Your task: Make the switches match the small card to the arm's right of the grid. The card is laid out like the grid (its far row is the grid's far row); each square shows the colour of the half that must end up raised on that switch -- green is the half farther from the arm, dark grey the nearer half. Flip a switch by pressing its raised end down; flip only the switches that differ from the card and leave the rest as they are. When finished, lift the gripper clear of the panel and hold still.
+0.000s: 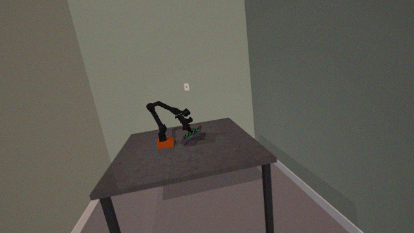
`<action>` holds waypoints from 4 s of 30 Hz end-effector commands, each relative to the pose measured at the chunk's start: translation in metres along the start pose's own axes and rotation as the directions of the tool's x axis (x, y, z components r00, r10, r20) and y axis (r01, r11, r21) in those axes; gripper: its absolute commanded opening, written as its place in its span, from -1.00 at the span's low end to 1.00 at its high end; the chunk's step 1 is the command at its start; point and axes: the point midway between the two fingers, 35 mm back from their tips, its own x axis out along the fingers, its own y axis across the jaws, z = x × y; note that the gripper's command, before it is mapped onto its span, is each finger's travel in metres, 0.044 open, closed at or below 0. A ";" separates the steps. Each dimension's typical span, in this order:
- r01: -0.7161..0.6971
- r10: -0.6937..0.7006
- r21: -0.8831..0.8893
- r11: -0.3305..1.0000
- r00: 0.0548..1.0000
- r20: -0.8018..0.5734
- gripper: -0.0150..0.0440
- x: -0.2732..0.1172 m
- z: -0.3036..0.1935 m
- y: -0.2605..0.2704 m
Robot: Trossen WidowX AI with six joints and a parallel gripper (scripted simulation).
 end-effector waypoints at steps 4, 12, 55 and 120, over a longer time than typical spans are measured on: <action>-0.002 0.002 -0.003 1.000 1.000 -0.006 -0.49 0.001 -0.002 0.000; -0.002 0.002 -0.003 1.000 1.000 -0.006 -0.49 0.001 -0.002 0.000; -0.002 0.002 -0.003 1.000 1.000 -0.006 -0.49 0.007 -0.002 0.000; -0.006 0.006 -0.001 1.000 1.000 -0.013 -0.49 -0.017 -0.083 0.029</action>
